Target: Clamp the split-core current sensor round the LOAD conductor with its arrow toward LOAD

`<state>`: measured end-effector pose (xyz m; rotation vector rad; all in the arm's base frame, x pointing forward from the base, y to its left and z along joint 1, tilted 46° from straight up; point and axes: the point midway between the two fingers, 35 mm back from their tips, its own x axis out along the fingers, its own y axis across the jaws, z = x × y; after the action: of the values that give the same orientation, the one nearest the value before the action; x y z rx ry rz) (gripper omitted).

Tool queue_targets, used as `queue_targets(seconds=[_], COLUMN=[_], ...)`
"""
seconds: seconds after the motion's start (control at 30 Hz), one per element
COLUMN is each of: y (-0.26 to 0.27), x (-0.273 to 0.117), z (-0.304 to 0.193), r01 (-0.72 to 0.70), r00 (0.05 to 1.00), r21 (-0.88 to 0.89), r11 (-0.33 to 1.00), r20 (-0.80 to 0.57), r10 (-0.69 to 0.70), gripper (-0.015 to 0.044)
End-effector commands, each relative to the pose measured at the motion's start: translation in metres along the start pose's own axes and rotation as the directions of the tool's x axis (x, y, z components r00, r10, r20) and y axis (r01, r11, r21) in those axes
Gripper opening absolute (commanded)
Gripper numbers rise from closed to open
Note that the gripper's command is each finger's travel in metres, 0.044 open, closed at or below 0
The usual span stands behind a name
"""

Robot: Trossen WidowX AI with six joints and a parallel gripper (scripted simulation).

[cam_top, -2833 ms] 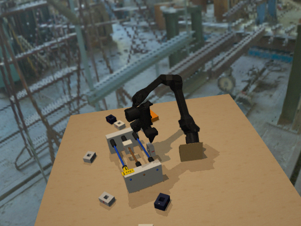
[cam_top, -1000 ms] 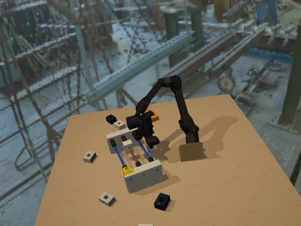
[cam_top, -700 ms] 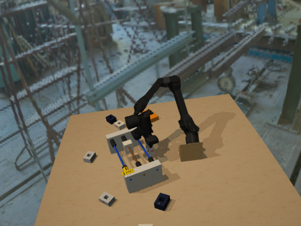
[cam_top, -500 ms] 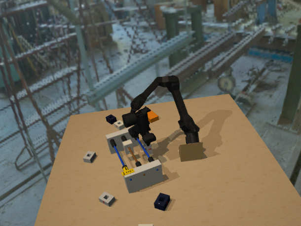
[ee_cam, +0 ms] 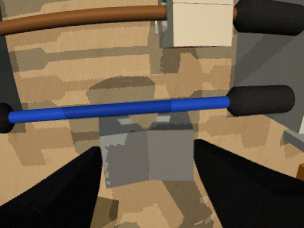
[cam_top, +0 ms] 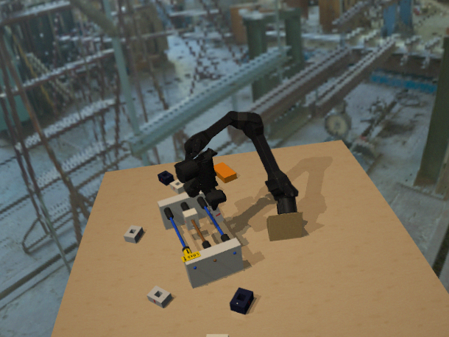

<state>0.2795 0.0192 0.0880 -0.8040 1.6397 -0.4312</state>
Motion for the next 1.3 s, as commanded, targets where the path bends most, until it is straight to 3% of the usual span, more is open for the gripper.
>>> queue_targets(seconds=[0.0,0.3,0.63,0.93,1.27], y=[0.005,0.012,0.027,0.040,0.055], x=[-0.015,-0.032,-0.029,-0.027,-0.025], z=[0.005,0.011,0.037,0.062,0.089], r01=[-0.002,0.002,-0.030,-0.093,-0.181], r00=[1.000,1.000,0.998,0.991,0.981], r21=[0.006,0.044,0.395,0.681,0.894], r11=[1.000,0.999,0.918,0.726,0.410], r20=[0.003,0.007,0.070,0.130,0.196], r10=[0.002,-0.003,0.002,0.004,0.005], gripper=[0.0000,0.0000,0.0000,0.0000,0.0000])
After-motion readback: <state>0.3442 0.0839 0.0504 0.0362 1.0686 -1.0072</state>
